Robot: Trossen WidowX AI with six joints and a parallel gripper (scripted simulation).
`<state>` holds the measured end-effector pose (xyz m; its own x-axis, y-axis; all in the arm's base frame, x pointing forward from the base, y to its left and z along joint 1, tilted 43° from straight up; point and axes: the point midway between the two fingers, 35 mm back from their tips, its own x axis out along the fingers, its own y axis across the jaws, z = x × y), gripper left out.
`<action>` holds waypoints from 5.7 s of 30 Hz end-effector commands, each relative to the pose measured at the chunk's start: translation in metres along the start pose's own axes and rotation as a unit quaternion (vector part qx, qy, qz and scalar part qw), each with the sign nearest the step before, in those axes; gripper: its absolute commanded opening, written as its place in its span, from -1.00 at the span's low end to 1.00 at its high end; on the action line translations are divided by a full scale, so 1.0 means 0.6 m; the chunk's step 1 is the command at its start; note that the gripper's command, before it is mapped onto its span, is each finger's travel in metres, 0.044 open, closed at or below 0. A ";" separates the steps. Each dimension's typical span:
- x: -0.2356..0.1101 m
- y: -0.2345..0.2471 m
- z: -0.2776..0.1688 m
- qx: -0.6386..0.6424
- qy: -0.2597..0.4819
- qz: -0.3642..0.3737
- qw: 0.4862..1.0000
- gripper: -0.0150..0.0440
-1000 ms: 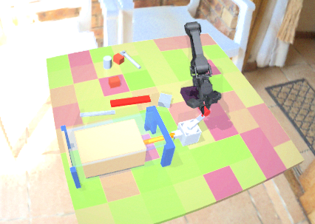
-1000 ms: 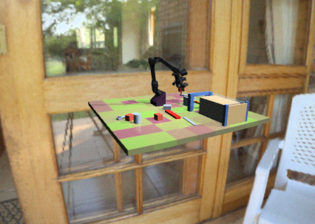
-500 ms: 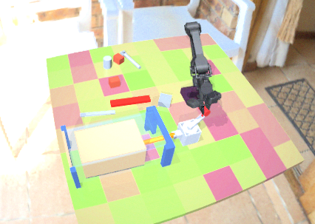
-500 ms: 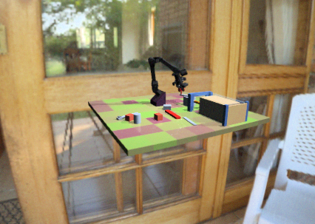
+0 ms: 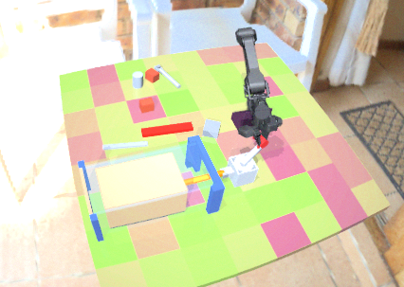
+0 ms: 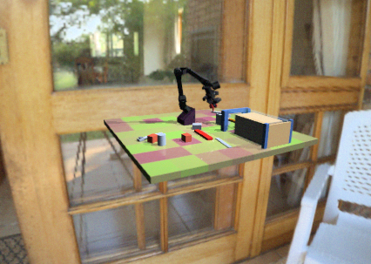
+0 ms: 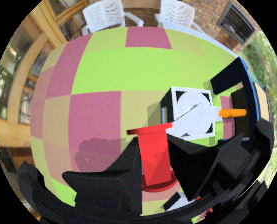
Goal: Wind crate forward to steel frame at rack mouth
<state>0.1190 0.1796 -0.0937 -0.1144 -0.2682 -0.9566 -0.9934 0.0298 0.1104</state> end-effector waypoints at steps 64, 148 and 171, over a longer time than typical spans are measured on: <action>-0.043 -0.125 -0.101 0.001 0.010 -0.006 1.000 -0.49; -0.011 -0.305 -0.027 0.002 0.008 -0.009 1.000 -0.49; 0.011 -0.324 0.022 0.002 0.007 -0.010 1.000 -0.49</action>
<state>0.3083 0.1729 -0.1145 -0.1046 -0.3026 -0.9474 -0.9945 0.0307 0.1000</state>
